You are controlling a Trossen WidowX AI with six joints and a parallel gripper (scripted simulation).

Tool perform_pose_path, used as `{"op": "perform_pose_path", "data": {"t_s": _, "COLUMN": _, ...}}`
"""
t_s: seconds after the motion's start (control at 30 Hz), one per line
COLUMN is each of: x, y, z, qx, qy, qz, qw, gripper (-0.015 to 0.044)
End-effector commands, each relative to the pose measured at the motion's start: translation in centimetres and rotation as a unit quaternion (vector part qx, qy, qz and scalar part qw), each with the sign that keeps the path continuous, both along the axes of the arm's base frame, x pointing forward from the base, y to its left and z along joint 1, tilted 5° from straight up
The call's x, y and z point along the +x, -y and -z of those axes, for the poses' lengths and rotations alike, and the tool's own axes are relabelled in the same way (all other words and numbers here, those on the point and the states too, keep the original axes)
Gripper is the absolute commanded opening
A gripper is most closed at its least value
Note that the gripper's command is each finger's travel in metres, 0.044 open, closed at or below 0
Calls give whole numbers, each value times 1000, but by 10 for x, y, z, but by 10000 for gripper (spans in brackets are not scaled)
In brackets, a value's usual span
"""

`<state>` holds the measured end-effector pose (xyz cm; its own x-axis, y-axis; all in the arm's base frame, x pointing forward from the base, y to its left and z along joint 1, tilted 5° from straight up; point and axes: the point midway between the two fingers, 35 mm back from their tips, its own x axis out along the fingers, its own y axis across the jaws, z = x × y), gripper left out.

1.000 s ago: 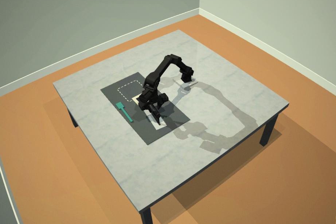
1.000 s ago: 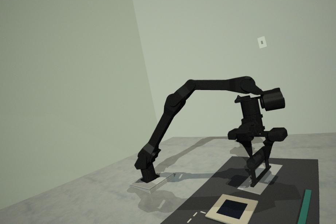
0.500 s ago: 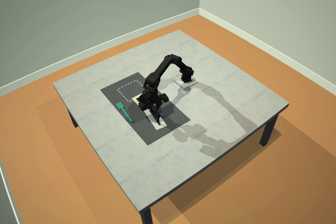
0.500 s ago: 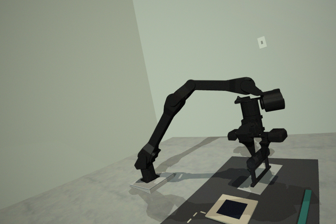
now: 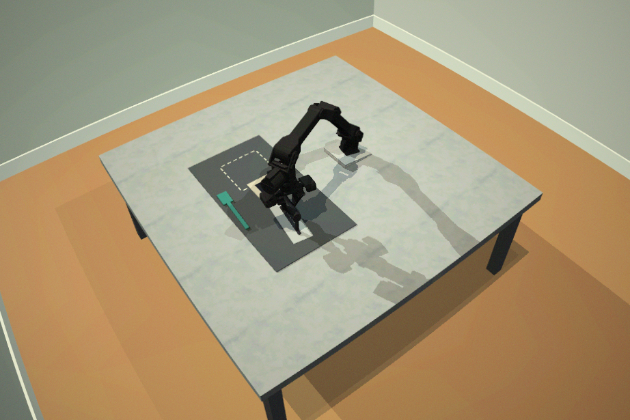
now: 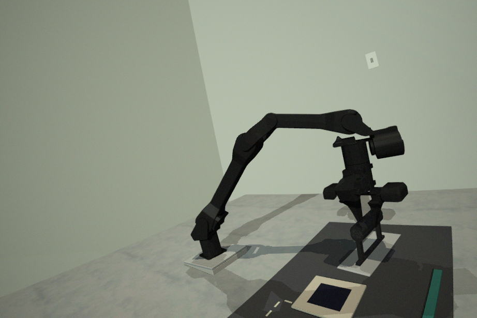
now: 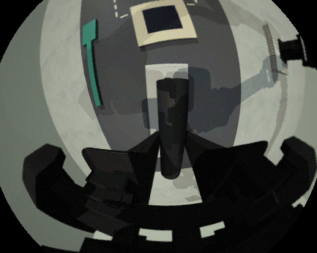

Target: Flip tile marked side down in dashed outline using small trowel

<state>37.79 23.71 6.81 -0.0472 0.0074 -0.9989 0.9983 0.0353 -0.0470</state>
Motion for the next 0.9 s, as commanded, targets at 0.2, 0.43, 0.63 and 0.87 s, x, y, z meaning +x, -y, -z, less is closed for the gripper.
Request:
{"op": "perform_pose_path", "data": {"t_s": 0.2, "x": 0, "y": 0, "z": 1, "qx": 2, "qy": 1, "qz": -76, "qw": 997, "gripper": 130}}
{"op": "perform_pose_path", "data": {"t_s": 0.43, "x": 0, "y": 0, "z": 1, "qx": 2, "qy": 1, "qz": -76, "qw": 997, "gripper": 235}}
{"op": "perform_pose_path", "data": {"t_s": 0.63, "x": 0, "y": 0, "z": 1, "qx": 2, "qy": 1, "qz": -76, "qw": 997, "gripper": 270}}
{"op": "perform_pose_path", "data": {"t_s": 0.87, "x": 0, "y": 0, "z": 1, "qx": 2, "qy": 1, "qz": -76, "qw": 997, "gripper": 270}}
